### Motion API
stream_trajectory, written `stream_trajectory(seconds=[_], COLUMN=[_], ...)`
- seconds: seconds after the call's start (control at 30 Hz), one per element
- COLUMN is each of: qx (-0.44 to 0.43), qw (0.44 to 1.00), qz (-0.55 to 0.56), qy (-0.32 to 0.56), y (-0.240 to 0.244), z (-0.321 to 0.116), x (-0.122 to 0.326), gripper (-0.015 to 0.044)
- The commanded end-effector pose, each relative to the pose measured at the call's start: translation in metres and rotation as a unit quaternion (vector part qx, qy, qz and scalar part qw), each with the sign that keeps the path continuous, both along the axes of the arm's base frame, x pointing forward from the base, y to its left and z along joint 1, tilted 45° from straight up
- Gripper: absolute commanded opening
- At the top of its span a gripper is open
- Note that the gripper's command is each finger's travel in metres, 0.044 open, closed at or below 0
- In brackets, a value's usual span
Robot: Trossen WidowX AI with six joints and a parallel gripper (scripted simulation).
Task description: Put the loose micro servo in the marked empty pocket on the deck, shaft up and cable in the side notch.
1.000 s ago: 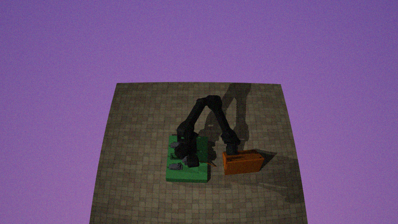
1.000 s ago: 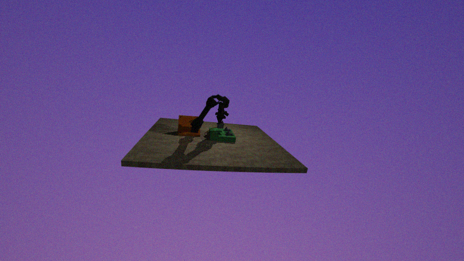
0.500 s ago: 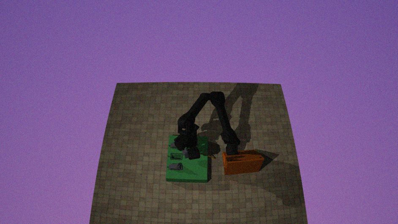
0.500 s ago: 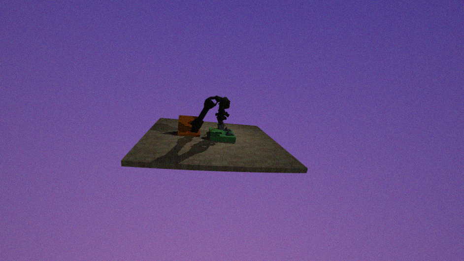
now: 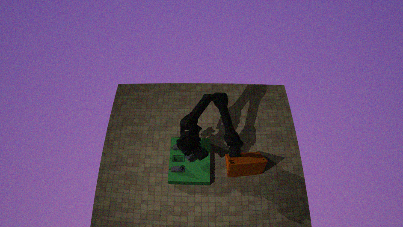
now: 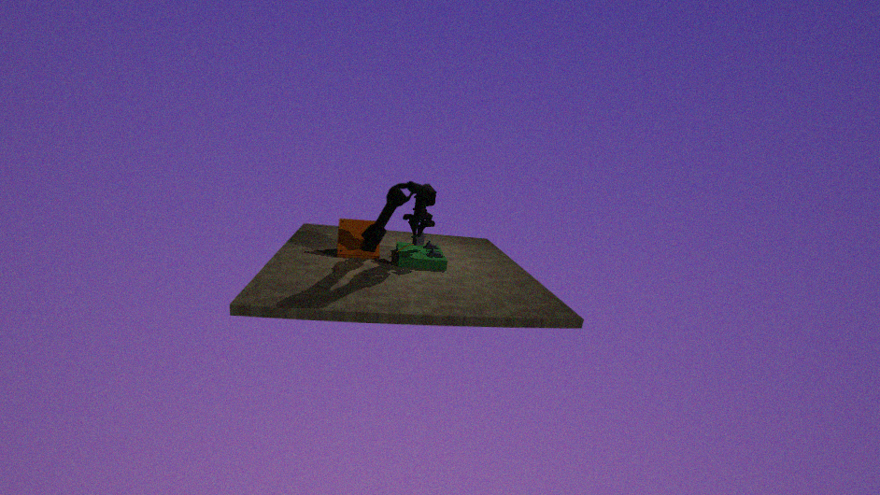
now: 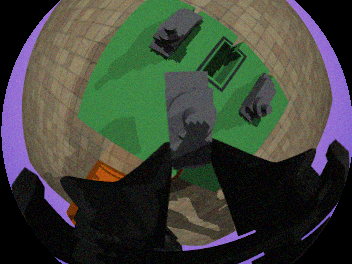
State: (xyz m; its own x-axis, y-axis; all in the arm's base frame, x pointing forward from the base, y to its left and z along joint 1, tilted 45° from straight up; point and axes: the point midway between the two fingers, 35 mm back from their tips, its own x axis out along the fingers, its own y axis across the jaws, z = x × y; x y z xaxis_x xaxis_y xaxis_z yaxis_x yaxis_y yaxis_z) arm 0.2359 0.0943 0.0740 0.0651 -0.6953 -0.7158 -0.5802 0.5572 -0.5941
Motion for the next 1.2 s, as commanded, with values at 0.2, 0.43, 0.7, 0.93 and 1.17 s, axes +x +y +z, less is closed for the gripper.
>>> stream_trajectory(seconds=[0.2, 0.43, 0.7, 0.93, 1.17], qx=[-0.013, -0.021, -0.03, -0.037, -0.044], qw=[0.984, 0.955, 0.906, 0.848, 0.778], qz=[0.129, 0.212, 0.304, 0.38, 0.45], qy=[0.122, 0.204, 0.293, 0.367, 0.436], y=[0.0, 0.0, 0.0, 0.0, 0.0], z=[0.001, 0.001, 0.001, 0.001, 0.001], x=[0.0001, 0.0001, 0.0, 0.0, 0.0], gripper=[0.0, 0.0, 0.0, 0.0, 0.0])
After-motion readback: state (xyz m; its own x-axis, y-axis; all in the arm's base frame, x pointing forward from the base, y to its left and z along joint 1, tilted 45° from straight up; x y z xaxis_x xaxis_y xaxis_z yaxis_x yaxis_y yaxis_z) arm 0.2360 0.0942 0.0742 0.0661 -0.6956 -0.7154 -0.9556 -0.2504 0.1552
